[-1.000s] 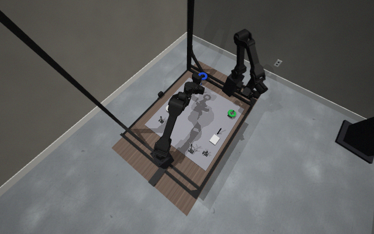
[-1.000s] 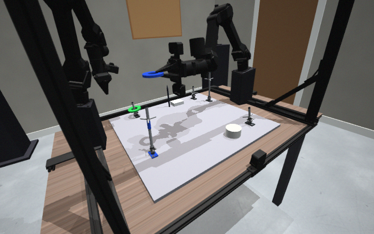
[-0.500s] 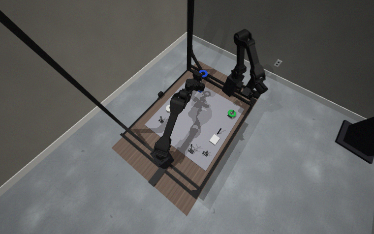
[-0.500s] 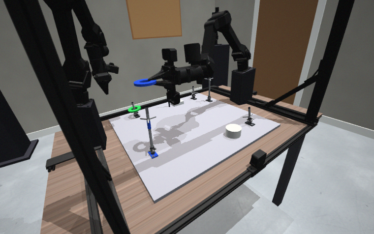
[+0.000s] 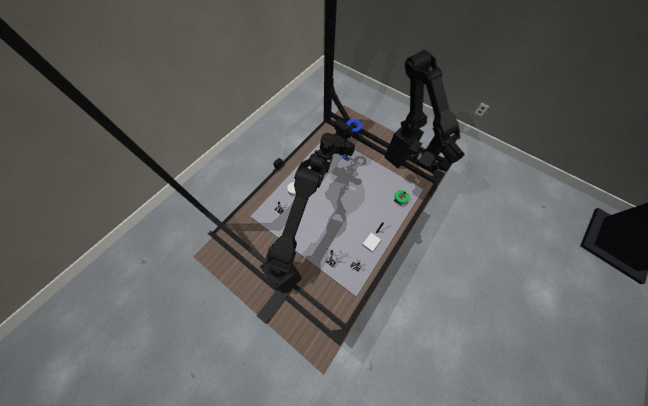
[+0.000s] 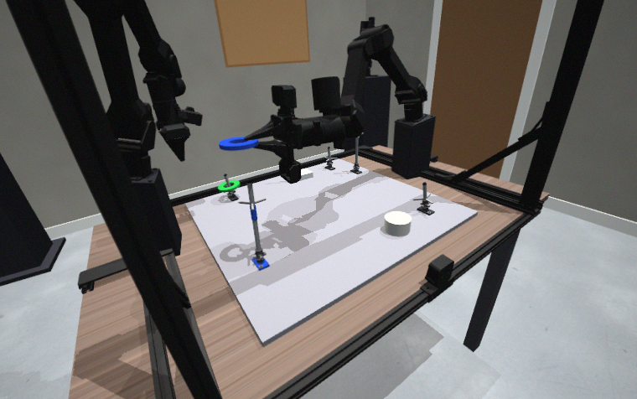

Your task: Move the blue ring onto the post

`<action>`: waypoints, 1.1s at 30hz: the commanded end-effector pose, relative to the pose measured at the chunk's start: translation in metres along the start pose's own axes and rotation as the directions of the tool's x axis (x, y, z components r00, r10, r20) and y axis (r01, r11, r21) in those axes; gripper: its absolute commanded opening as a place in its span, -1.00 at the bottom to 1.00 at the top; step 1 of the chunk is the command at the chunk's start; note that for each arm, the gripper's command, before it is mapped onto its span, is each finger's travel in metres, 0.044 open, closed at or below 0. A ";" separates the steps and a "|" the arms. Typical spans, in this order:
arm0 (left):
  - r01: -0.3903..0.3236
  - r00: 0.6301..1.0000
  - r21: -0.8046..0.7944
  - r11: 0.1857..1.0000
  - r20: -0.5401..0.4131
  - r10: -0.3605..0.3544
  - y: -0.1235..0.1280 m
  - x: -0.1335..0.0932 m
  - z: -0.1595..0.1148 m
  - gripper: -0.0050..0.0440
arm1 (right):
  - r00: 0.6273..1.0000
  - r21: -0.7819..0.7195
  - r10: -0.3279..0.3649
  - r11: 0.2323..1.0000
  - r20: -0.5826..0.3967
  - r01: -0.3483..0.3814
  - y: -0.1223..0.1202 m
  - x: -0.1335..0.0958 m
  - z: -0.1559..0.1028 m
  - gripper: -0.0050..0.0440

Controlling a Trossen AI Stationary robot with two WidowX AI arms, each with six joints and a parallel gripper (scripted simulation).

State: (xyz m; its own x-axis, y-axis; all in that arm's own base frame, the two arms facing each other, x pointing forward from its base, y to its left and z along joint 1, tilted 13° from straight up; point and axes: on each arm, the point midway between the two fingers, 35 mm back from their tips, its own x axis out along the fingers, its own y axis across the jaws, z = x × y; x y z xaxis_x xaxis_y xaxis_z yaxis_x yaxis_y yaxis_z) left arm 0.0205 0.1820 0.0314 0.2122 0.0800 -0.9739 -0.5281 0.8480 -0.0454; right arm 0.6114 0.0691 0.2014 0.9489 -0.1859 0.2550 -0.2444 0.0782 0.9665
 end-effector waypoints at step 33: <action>0.002 1.000 -0.003 1.000 0.003 -0.002 0.000 0.000 0.000 0.84 | 0.859 0.053 -0.003 0.998 0.512 -0.028 -0.012 -0.002 -0.029 -0.80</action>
State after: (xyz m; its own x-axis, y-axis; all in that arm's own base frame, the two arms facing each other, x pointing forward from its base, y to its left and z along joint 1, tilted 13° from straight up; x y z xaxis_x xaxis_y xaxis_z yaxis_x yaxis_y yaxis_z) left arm 0.0205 0.1820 0.0314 0.2122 0.0802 -0.9739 -0.5282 0.8479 -0.0452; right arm 0.6187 0.0924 0.1998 0.7279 -0.6398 0.2466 -0.2942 0.0335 0.9552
